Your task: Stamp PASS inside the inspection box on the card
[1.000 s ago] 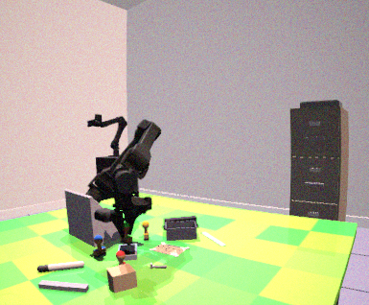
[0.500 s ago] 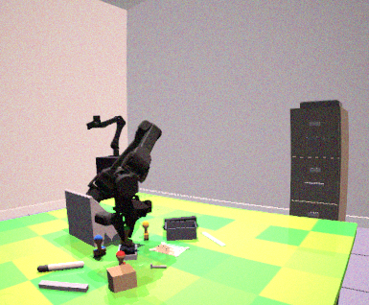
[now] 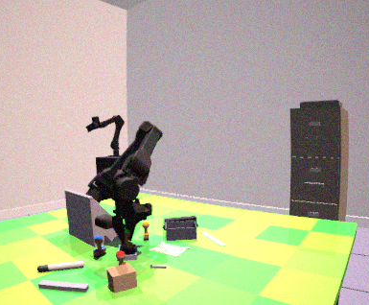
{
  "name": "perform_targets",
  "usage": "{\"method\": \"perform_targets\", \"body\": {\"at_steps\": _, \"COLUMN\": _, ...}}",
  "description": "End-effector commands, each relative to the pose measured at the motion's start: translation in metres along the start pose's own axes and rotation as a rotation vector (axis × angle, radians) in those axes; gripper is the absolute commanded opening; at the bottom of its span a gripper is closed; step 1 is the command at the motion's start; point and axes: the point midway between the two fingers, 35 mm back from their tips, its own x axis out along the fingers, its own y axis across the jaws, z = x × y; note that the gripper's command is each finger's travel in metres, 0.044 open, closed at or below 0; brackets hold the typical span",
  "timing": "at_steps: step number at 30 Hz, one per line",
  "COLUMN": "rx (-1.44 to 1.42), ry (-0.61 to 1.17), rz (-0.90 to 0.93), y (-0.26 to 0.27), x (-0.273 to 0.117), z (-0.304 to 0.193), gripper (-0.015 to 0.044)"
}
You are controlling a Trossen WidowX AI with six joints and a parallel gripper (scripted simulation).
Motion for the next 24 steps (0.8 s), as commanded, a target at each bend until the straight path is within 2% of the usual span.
{"method": "perform_targets", "body": {"at_steps": 1, "rx": 0.006, "ry": -0.001, "rz": 0.004, "y": 0.0005, "x": 0.0031, "z": -0.0006, "gripper": 0.0}}
{"method": "perform_targets", "body": {"at_steps": 24, "rx": 0.0, "ry": -0.001, "rz": 0.005, "y": 0.0006, "x": 0.008, "z": -0.0007, "gripper": 0.0}}
